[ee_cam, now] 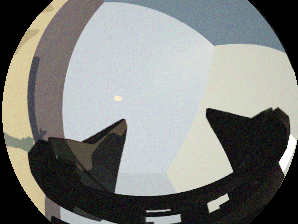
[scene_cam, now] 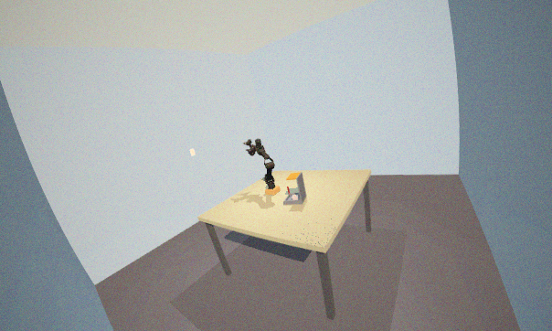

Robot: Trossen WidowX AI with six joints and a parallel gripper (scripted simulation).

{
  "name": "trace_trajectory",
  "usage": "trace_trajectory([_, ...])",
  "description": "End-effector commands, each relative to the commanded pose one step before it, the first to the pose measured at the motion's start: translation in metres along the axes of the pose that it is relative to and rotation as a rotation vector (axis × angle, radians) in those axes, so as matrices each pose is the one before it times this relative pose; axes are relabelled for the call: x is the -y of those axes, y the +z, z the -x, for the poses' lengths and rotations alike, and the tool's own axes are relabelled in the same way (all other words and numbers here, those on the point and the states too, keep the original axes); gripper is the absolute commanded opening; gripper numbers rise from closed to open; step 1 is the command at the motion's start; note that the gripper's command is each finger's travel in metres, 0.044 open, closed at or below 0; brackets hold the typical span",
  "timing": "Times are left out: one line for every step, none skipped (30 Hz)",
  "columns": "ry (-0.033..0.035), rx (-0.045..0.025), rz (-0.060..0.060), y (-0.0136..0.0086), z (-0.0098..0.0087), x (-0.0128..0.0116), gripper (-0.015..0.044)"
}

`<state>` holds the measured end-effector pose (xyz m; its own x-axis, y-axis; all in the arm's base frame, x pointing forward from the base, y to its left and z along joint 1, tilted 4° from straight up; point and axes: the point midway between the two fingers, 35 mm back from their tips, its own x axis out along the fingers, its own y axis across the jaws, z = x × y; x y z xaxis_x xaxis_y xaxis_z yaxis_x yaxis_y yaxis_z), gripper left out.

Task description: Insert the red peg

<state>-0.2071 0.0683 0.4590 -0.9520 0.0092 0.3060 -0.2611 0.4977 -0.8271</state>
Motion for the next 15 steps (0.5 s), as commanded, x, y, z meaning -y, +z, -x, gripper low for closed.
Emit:
trace_trajectory([0.05264,-0.05584,-0.1014,-0.01128,0.00361,-0.01655,0.044])
trace_trajectory([0.01035,-0.01377,-0.0224,-0.00315,0.00081,-0.00298,0.044])
trace_trajectory([0.00998,-0.01404,-0.0225,-0.00323,0.00082,-0.0029,0.044])
trace_trajectory([0.00961,-0.0143,-0.0226,-0.00331,0.00082,-0.00282,0.044])
trace_trajectory([0.00923,-0.01455,-0.0226,-0.00339,0.00083,-0.00274,0.044])
trace_trajectory([0.00885,-0.01478,-0.0227,-0.00346,0.00083,-0.00265,0.044])
trace_trajectory([0.00845,-0.01501,-0.0227,-0.00353,0.00083,-0.00256,0.044])
trace_trajectory([0.00806,-0.01523,-0.0228,-0.00361,0.00084,-0.00247,0.044])
trace_trajectory([0.00766,-0.01543,-0.0229,-0.00367,0.00084,-0.00238,0.044])
trace_trajectory([0.00725,-0.01563,-0.0229,-0.00374,0.00085,-0.00229,0.044])
trace_trajectory([0.00684,-0.01581,-0.023,-0.0038,0.00085,-0.00219,0.044])
trace_trajectory([0.00642,-0.01598,-0.023,-0.00386,0.00085,-0.0021,0.044])
trace_trajectory([0.006,-0.01615,-0.0231,-0.00392,0.00086,-0.002,0.044])
trace_trajectory([0.00548,-0.01608,-0.0215,-0.00392,0.00088,-0.00181,0.044])
trace_trajectory([0.00508,-0.0162,-0.0215,-0.00397,0.00089,-0.00172,0.044])
